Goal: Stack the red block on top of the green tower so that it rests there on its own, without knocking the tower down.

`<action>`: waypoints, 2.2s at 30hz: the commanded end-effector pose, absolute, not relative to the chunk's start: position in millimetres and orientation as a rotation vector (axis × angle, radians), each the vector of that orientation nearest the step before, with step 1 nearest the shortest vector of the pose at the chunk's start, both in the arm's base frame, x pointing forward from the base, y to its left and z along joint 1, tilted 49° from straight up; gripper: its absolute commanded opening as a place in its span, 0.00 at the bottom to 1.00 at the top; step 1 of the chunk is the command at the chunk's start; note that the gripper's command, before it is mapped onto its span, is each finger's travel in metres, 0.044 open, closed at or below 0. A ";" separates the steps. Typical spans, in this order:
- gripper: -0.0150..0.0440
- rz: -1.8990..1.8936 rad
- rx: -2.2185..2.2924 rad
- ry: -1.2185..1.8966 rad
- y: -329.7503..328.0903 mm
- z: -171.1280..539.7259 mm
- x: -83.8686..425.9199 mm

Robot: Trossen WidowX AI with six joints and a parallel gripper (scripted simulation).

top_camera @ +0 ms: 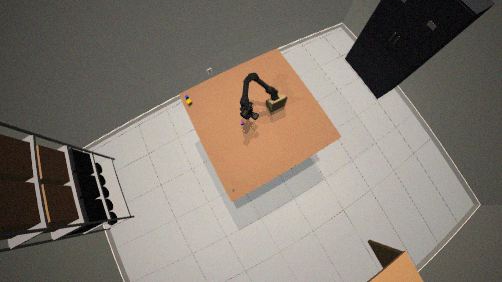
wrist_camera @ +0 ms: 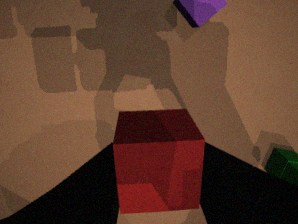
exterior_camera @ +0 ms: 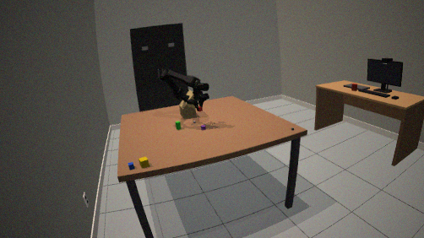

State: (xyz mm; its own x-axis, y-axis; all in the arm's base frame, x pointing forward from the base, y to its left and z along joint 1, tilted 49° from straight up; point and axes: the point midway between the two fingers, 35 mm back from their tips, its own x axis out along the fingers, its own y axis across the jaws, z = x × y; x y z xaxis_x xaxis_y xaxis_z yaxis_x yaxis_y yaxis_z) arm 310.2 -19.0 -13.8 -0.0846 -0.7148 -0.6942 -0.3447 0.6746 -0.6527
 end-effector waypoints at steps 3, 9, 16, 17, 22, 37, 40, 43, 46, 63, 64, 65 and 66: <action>0.25 -0.379 -0.874 1.689 -42.6 11.8 310.5; 0.25 -0.382 -0.877 1.688 -69.9 40.9 308.1; 0.25 -0.394 -0.885 1.689 -101.1 74.0 298.6; 0.25 -0.396 -0.886 1.689 -105.3 78.4 296.7; 0.25 -0.410 -0.893 1.693 -125.6 100.4 285.3; 0.25 -0.422 -0.900 1.697 -162.4 99.6 267.5; 0.25 -0.422 -0.900 1.697 -167.1 95.1 267.4; 0.25 -0.422 -0.900 1.697 -175.0 87.7 267.0; 0.25 -0.423 -0.901 1.697 -182.9 80.5 266.0; 0.25 -0.423 -0.901 1.697 -183.9 79.7 265.9; 0.25 -0.423 -0.901 1.697 -184.0 79.6 265.9; 0.25 -0.423 -0.901 1.697 -184.0 79.6 265.9; 0.25 -0.423 -0.901 1.697 -184.0 79.6 265.9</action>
State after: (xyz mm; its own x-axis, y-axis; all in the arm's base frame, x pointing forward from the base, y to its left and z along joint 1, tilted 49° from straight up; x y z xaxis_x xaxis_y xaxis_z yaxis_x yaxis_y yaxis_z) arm 265.8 -184.1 80.4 -0.0963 -0.7478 -0.6569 -0.3458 0.6440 -0.6825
